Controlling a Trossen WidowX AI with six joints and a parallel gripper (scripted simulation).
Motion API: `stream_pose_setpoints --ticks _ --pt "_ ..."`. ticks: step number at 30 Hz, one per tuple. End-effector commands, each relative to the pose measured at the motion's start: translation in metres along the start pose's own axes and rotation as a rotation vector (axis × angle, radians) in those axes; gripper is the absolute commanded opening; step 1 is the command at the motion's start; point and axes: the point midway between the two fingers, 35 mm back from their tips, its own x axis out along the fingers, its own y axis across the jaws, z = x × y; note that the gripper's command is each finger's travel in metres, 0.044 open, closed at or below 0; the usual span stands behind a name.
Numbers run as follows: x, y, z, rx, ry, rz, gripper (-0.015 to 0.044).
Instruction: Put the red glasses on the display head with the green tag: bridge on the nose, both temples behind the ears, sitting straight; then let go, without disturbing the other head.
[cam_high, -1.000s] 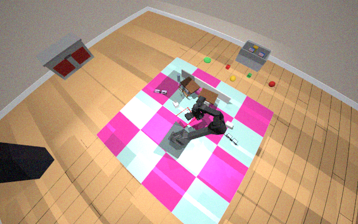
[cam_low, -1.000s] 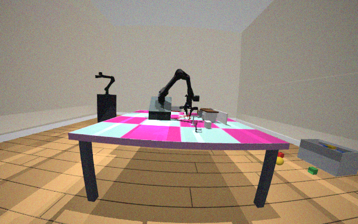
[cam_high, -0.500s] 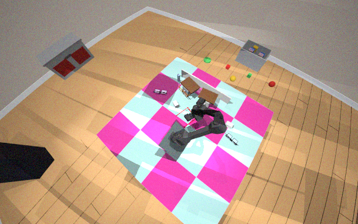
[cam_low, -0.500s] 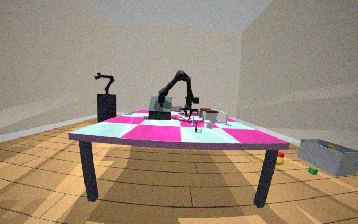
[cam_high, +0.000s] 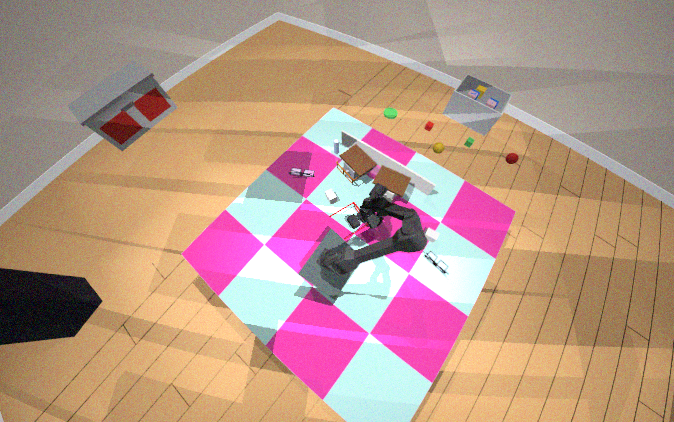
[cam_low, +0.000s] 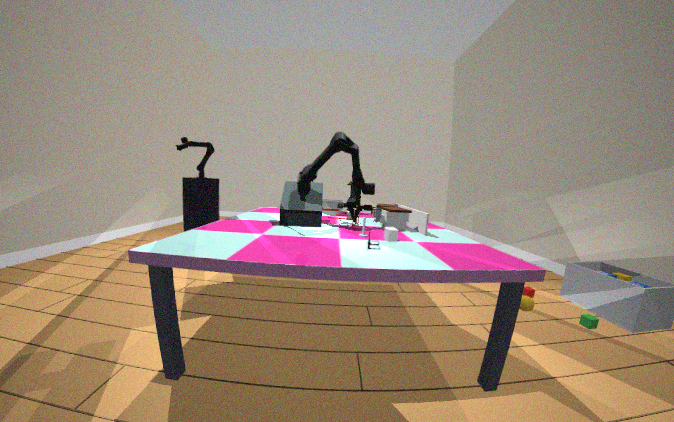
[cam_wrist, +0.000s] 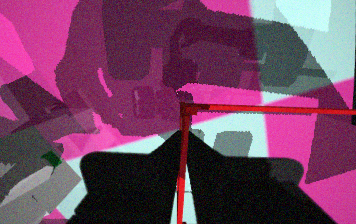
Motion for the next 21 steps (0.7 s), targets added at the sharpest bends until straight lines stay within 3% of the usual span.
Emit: stream_pose_setpoints --ticks 1,8,21 --pt "0.0 0.0 0.0 0.001 0.0 0.0 0.0" --pt "-0.014 0.002 -0.002 0.0 0.003 -0.001 0.0" --pt "-0.095 0.001 -0.006 -0.005 0.001 -0.005 0.0"
